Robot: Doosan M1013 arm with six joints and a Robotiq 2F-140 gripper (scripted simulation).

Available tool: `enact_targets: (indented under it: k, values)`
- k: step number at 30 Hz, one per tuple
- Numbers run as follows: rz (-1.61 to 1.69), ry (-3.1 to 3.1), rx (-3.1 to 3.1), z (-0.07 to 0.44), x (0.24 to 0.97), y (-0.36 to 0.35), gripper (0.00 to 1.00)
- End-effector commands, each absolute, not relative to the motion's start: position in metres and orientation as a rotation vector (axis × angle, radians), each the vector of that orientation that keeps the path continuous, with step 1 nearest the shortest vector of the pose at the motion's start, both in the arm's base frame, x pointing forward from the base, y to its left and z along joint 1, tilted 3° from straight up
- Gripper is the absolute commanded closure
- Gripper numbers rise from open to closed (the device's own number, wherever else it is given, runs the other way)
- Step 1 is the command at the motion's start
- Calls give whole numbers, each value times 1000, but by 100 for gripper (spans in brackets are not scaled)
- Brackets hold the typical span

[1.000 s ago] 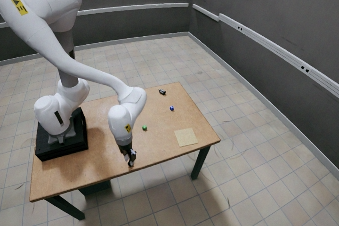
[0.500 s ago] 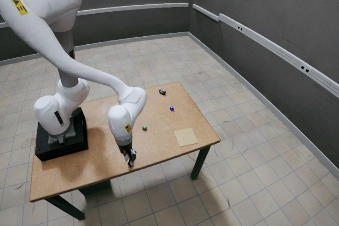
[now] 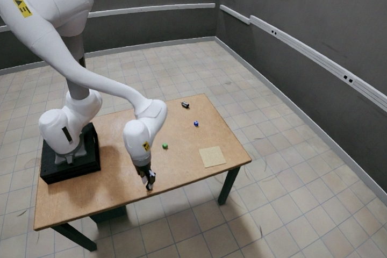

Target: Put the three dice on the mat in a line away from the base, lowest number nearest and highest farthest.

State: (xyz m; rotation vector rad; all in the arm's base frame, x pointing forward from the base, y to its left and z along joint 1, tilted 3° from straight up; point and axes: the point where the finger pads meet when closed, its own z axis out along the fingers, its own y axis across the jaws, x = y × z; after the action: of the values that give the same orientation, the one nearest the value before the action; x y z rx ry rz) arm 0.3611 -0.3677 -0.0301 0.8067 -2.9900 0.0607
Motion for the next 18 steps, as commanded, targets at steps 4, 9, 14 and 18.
enact_targets:
  k: [4,9,14,18]
  values:
    - [62,-2991,807,-30,361,-368,68]
    - [62,-2991,807,-35,361,-368,68]
    - [62,-2991,807,-43,361,-369,68]
    - [62,-2991,807,-47,361,-369,68]
